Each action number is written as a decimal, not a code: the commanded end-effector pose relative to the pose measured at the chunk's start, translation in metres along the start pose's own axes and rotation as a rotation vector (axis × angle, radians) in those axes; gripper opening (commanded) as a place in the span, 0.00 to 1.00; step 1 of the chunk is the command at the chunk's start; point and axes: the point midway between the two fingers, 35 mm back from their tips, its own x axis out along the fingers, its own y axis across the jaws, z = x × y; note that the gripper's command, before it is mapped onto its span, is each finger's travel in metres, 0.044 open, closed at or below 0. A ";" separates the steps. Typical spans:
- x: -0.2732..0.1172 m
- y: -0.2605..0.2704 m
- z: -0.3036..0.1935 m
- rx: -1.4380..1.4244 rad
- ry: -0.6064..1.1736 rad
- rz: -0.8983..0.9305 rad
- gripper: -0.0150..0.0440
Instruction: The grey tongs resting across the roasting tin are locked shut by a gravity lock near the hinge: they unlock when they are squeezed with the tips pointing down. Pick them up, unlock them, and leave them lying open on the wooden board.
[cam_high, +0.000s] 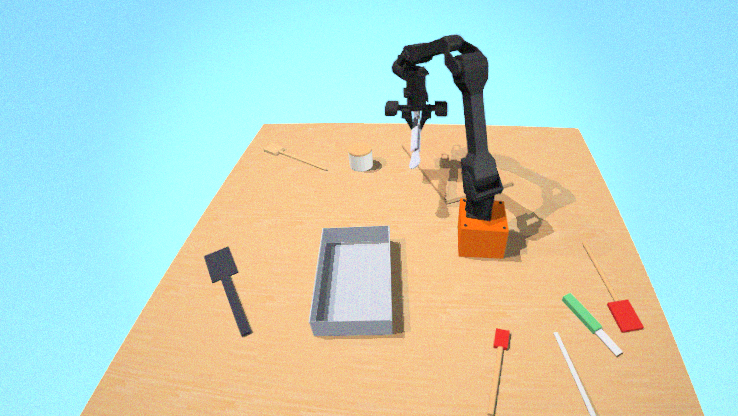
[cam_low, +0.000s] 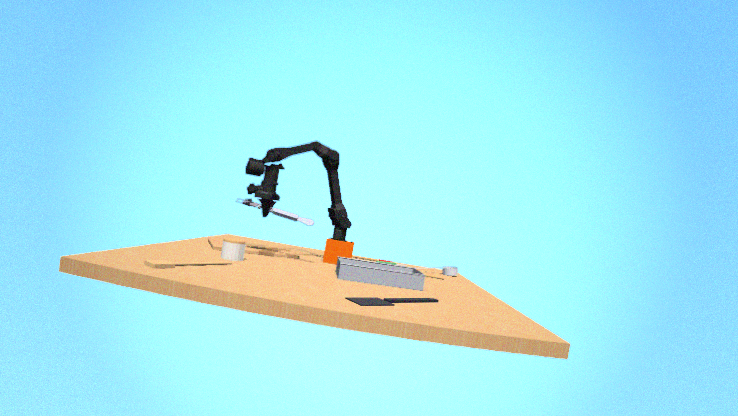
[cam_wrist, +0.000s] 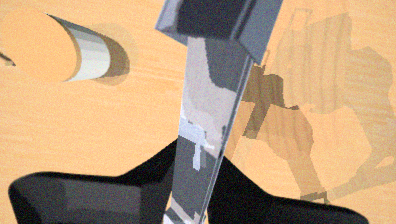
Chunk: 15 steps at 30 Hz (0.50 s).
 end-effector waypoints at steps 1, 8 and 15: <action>-0.003 -0.015 0.013 -0.065 -0.011 0.001 0.00; -0.003 -0.049 0.033 -0.193 -0.011 -0.004 0.00; -0.003 -0.085 0.049 -0.323 -0.009 -0.009 0.00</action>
